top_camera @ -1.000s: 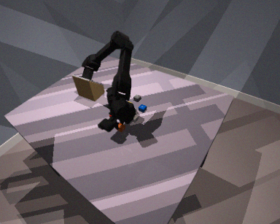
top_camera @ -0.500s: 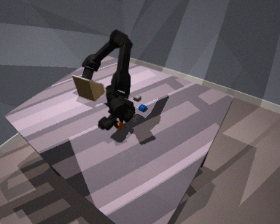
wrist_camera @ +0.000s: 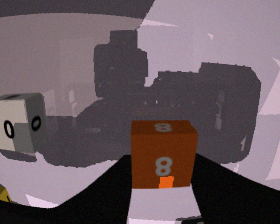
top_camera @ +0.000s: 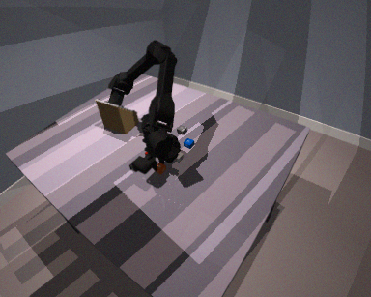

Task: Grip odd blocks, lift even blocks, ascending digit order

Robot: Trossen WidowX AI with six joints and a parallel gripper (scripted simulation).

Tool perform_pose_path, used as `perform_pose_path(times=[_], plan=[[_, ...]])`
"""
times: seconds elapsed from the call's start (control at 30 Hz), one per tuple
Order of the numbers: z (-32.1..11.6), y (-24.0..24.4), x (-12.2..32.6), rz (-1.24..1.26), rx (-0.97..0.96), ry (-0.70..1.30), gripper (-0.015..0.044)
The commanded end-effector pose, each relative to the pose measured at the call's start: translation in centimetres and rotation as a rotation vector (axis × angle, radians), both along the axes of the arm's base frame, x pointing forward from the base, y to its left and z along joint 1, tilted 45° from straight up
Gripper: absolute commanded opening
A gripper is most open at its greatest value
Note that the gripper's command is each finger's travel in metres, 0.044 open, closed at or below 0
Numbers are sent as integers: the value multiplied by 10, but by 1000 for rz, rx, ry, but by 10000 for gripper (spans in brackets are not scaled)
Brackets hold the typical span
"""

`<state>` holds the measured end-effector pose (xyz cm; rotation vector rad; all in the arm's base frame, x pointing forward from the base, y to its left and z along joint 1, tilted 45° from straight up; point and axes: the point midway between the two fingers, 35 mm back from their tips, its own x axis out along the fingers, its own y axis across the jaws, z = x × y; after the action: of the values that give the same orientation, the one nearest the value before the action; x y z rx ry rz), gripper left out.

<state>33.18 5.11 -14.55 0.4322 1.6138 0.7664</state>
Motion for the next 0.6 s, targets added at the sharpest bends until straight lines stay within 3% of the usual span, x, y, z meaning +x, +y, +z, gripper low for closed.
perform_pose_path(times=[0.0,0.3,0.57], plan=[[-4,3,-3,-7,3,10,120],[-4,3,-3,-7,3,10,120],[-4,3,-3,-7,3,10,330]])
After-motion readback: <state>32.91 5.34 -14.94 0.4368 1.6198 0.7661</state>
